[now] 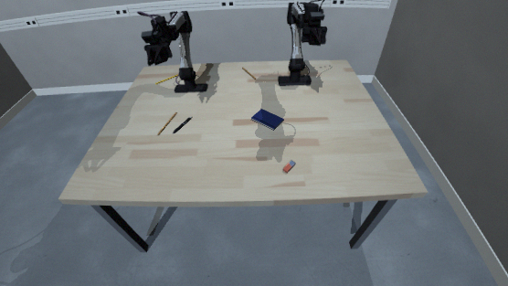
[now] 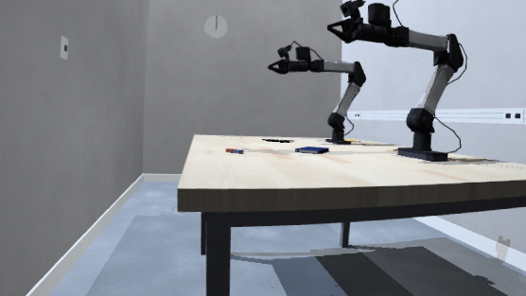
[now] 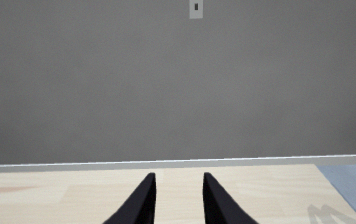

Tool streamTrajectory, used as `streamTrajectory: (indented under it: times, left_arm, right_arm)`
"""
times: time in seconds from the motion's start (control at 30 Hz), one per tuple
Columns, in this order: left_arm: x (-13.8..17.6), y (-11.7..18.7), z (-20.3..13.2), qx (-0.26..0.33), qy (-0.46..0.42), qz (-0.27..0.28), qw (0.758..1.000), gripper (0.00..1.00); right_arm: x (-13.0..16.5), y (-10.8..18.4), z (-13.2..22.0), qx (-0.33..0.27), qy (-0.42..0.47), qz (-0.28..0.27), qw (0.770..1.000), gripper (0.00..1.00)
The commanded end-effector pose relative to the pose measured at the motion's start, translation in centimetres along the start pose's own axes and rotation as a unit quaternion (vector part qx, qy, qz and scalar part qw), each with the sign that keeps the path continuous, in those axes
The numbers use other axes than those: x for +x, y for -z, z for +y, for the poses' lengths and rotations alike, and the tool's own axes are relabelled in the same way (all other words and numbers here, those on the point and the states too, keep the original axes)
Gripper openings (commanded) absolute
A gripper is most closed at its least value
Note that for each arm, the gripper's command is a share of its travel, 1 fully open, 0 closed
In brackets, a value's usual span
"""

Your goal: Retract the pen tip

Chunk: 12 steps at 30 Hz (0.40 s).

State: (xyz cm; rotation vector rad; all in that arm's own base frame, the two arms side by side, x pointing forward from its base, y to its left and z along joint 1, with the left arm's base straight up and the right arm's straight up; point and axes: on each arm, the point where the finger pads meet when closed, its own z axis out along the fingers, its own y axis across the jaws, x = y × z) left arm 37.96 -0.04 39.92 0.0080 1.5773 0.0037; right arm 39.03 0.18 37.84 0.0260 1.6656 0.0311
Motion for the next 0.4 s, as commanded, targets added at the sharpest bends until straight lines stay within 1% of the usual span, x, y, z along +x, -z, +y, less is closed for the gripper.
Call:
streamTrajectory:
  times: [0.0, 0.1, 0.17, 0.2, 0.23, 0.37]
  left_arm:
    - [0.3, 0.0, 0.0, -0.003, -0.002, 0.002, 1.000, 0.01]
    - [0.3, 0.0, 0.0, -0.003, -0.002, 0.002, 1.000, 0.01]
    - [0.3, 0.0, 0.0, -0.003, -0.002, 0.002, 1.000, 0.01]
    - [0.3, 0.0, 0.0, -0.003, -0.002, 0.002, 1.000, 0.01]
    - [0.3, 0.0, 0.0, -0.003, -0.002, 0.002, 1.000, 0.01]
    - [0.3, 0.0, 0.0, -0.003, -0.002, 0.002, 1.000, 0.01]
  right_arm:
    - [-2.2, 1.1, -0.6, 0.010, 0.026, -0.056, 0.998, 0.27]
    - [-2.9, 1.7, -0.6, 0.011, 0.030, -0.068, 0.997, 0.27]
    - [-2.1, 1.4, -0.7, 0.012, 0.028, -0.056, 0.998, 0.27]
    - [-2.5, 1.4, -0.4, 0.009, 0.023, -0.057, 0.998, 0.27]
    - [-5.3, 2.5, -0.3, 0.009, 0.017, -0.090, 0.996, 0.27]
    - [-5.5, 2.6, -0.4, 0.009, 0.014, -0.092, 0.996, 0.27]
